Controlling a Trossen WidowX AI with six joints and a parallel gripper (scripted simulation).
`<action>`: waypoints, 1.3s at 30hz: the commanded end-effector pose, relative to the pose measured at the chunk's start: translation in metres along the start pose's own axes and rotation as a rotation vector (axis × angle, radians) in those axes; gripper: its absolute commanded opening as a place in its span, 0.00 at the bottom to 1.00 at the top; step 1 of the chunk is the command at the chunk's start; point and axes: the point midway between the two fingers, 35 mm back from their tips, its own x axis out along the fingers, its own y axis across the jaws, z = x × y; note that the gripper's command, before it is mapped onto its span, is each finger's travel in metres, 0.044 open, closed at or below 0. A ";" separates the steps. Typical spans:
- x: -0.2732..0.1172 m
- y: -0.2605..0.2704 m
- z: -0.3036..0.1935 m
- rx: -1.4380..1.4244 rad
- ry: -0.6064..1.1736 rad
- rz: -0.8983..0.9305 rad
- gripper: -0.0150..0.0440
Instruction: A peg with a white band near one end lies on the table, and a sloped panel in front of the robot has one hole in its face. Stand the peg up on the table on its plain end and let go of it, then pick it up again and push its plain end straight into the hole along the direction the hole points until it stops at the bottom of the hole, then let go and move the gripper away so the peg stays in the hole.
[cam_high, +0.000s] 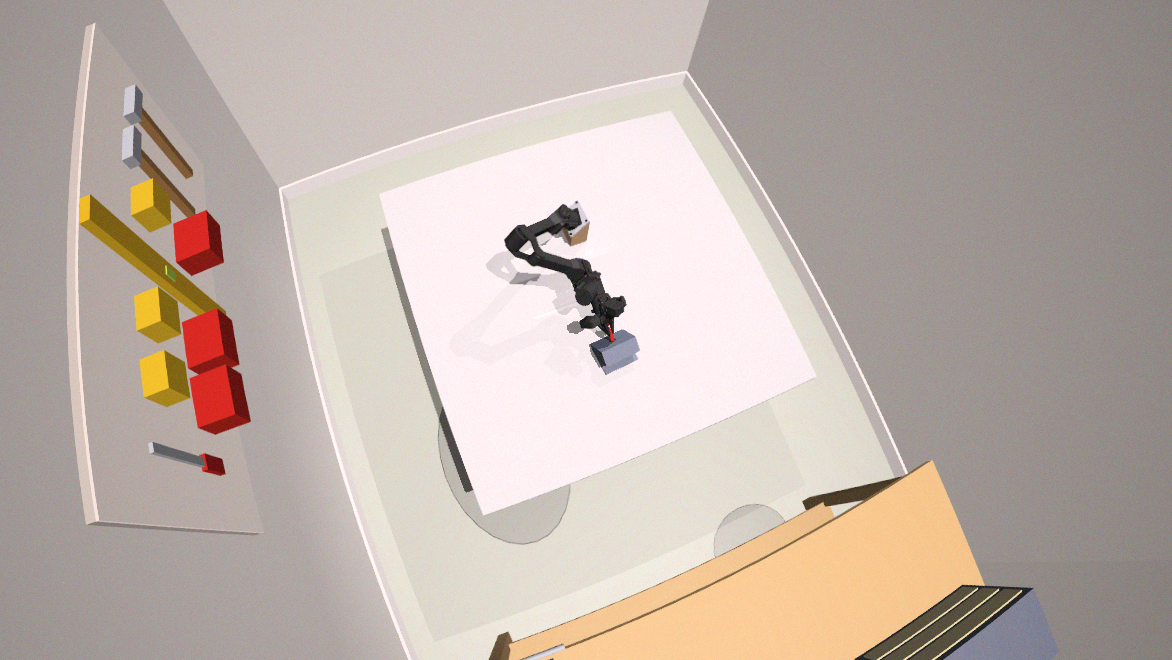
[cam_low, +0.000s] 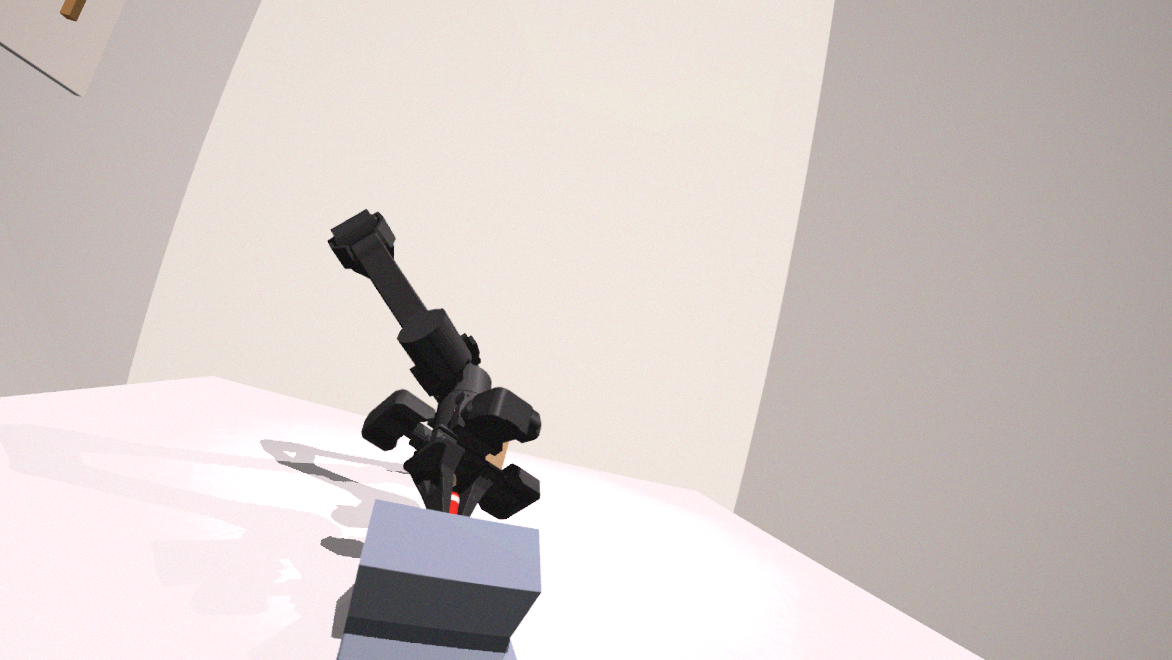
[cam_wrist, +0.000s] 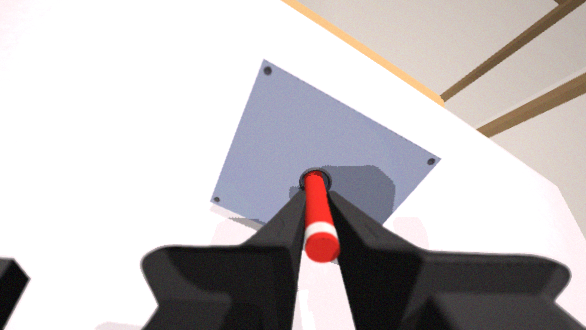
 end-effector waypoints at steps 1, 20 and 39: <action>0.002 -0.001 0.002 -0.004 -0.005 -0.002 0.25; 0.004 -0.001 0.001 0.001 0.000 -0.001 0.30; -0.003 -0.001 0.002 0.000 -0.001 -0.001 1.00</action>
